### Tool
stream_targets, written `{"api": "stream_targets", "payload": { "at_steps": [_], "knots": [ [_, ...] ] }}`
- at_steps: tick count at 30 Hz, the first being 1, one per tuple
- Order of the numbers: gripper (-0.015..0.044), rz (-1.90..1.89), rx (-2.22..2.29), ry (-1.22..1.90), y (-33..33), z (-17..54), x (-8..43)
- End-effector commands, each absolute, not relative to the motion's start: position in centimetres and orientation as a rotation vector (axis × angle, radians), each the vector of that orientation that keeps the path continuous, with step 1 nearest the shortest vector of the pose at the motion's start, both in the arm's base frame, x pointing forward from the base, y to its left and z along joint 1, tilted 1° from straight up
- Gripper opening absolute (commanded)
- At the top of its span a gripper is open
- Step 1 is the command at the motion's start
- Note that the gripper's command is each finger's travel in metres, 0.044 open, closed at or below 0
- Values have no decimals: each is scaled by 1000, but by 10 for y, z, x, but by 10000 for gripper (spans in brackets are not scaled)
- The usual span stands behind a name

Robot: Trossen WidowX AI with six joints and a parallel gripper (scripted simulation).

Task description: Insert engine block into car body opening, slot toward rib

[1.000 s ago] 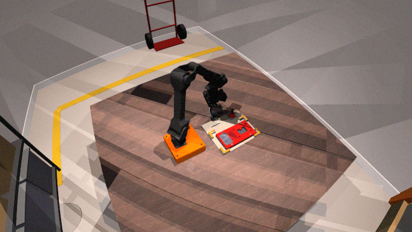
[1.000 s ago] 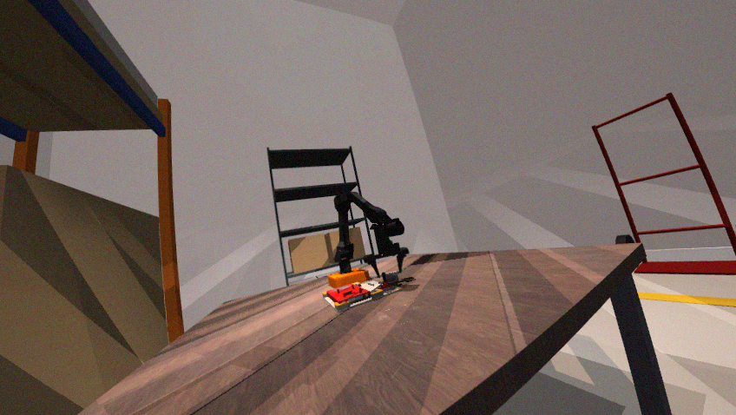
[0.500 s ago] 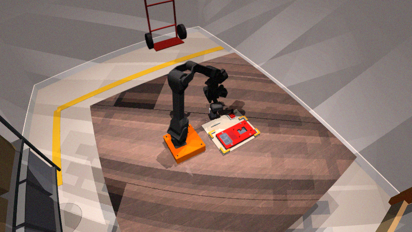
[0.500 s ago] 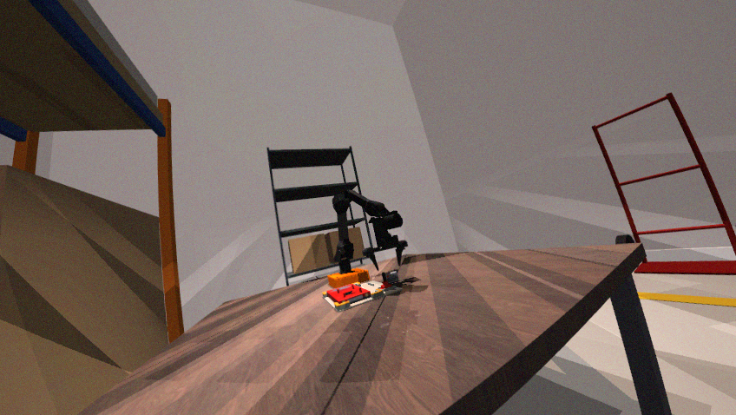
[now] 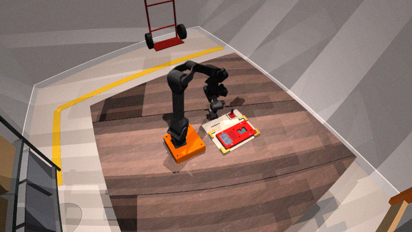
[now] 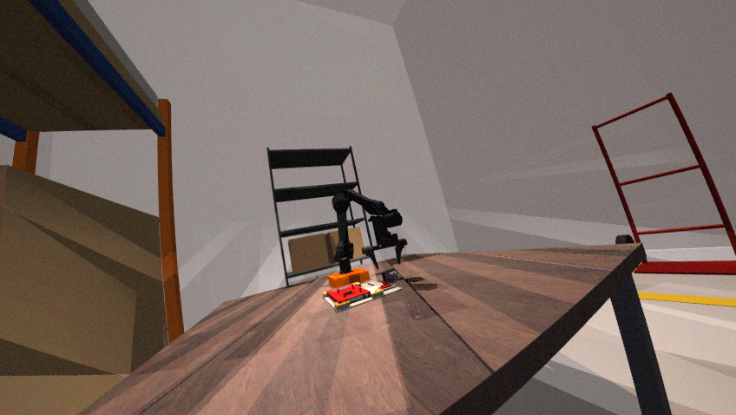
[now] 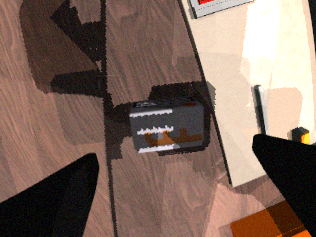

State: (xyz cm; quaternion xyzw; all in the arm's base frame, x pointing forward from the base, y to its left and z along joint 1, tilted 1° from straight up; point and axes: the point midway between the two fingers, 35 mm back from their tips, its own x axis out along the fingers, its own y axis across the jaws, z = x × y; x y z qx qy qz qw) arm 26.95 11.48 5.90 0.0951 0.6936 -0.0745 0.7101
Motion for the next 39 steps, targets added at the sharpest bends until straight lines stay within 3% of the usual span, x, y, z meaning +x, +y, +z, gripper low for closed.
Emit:
{"api": "stream_targets", "payload": {
  "at_steps": [1,36,39],
  "knots": [
    [440,-155,213,1533,116,64,271],
    [440,-155,213,1533,117,10,273],
    [361,-155,213,1533,117,10,273]
  ]
}}
